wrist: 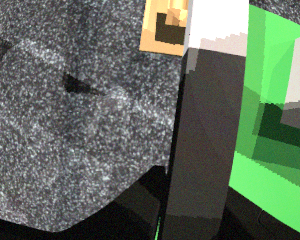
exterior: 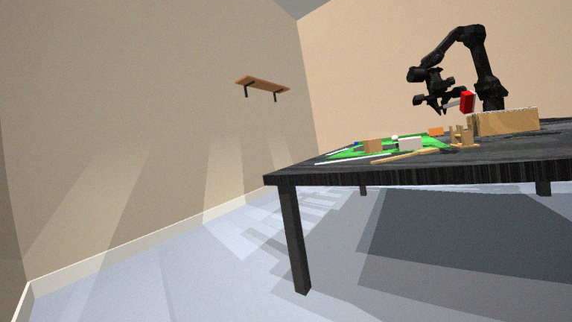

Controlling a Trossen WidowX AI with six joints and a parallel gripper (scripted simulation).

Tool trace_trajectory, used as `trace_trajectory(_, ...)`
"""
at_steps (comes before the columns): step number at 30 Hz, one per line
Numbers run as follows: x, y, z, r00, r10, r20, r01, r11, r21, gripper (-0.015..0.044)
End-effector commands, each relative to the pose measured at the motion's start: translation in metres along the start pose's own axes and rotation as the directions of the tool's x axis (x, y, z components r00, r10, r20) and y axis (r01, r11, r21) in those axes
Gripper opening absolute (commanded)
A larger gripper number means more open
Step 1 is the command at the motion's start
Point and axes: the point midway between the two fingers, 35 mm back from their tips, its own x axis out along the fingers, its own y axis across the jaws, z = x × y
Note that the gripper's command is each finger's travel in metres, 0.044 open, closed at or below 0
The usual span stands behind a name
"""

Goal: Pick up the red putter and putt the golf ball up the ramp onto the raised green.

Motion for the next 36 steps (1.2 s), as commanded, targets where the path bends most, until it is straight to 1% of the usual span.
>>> trace_trajectory(1, -0.011, 0.002, 0.003, 1.000, 0.005, 0.007, -0.005, 1.000, -0.003, 0.0000)
trace_trajectory(2, -0.003, 0.000, 0.000, 1.000, -0.002, 0.000, 0.002, 1.000, 0.004, 0.0000)
trace_trajectory(3, -0.004, -0.002, -0.002, 1.000, -0.005, -0.001, 0.005, 1.000, 0.017, 0.0000)
trace_trajectory(10, -0.017, -0.021, -0.036, 0.999, -0.043, -0.021, 0.046, 0.981, 0.190, 0.0000)
trace_trajectory(17, -0.030, -0.035, -0.072, 0.996, -0.077, -0.049, 0.089, 0.929, 0.360, 0.0000)
trace_trajectory(26, -0.048, -0.046, -0.121, 0.990, -0.104, -0.093, 0.139, 0.818, 0.558, 0.0000)
trace_trajectory(36, -0.068, -0.046, -0.178, 0.983, -0.114, -0.147, 0.186, 0.648, 0.739, 0.0000)
